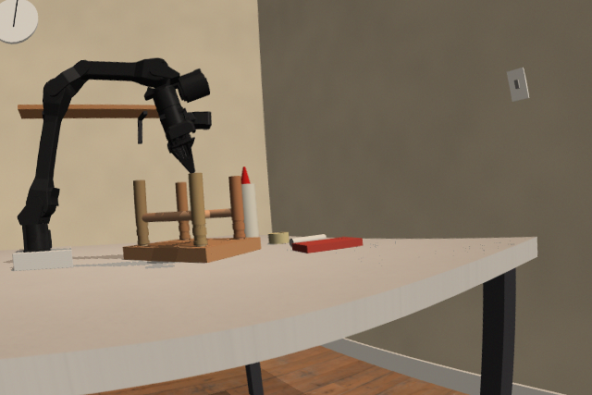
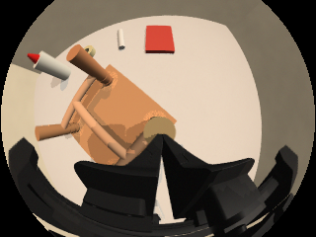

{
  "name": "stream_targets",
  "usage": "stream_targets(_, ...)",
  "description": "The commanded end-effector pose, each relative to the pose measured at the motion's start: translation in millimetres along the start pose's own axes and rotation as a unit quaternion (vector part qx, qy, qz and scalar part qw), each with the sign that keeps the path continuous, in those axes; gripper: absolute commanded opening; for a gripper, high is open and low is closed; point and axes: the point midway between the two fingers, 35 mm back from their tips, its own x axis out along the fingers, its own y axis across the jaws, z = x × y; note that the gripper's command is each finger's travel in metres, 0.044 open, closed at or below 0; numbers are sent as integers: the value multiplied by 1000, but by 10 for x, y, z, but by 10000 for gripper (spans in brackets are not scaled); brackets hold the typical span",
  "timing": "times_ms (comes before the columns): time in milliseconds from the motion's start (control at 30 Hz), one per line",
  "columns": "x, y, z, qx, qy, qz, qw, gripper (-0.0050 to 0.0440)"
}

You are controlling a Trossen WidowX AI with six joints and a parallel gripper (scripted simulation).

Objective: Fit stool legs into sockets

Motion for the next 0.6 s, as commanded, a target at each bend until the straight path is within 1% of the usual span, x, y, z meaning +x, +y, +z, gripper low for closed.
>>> stream_targets(0, 242, 3, -93, 1, 33, 1, 999, 0)
stream_targets(567, 260, 3, -99, 1, 33, 1, 999, 0)
